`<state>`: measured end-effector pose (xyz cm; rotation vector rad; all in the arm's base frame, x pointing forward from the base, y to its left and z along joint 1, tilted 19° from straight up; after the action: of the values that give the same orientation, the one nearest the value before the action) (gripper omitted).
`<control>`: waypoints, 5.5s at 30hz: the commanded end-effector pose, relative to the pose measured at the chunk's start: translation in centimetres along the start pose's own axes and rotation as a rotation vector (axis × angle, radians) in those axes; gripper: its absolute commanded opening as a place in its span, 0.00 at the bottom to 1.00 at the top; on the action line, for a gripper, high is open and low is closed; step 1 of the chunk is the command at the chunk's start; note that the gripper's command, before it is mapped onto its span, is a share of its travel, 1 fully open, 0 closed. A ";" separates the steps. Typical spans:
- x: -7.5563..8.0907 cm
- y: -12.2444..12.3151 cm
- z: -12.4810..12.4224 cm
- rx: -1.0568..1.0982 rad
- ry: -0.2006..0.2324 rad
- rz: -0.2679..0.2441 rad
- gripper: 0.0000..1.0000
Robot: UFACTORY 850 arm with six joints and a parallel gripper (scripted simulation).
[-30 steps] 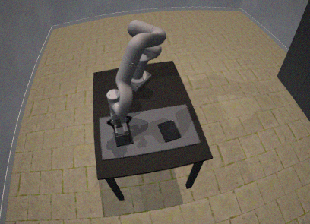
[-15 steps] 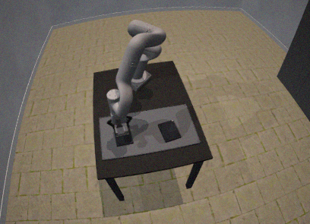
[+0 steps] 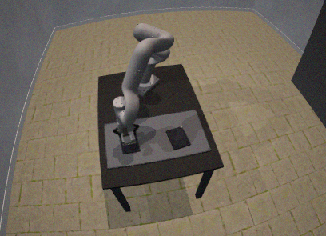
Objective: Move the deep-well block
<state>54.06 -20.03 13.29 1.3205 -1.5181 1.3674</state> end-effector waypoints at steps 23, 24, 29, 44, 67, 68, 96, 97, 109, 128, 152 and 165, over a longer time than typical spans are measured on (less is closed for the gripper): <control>-3.7 -0.1 0.0 0.000 0.001 0.002 0.00; -3.7 -0.1 0.0 0.000 0.001 0.002 0.00; -4.6 -0.1 0.0 0.000 0.001 0.002 0.00; -5.5 -0.1 0.0 0.000 0.001 0.002 0.00; -5.6 -0.1 0.0 0.000 0.001 0.002 0.00; -5.6 -0.1 0.0 0.000 0.001 0.002 0.00; -6.0 -0.1 0.0 0.000 0.001 0.002 0.00; -6.1 -0.1 0.0 0.000 0.001 0.002 0.00; -6.2 -0.1 0.0 0.000 0.001 0.002 0.00; -6.5 -0.1 0.0 0.000 0.001 0.002 0.00; -6.6 -0.1 0.0 0.000 0.001 0.002 1.00; -6.6 -0.1 0.0 0.000 0.001 0.002 1.00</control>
<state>55.68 -18.49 7.02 1.3202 -1.5186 1.3679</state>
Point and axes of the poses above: the point where the finger pads meet when closed, its own x axis back along the fingers, its own z axis across the jaws, y = z × x, the point moved 1 cm from there along x, back along the fingers, and after that the axes turned 3 degrees about x, right-handed, at the moved point
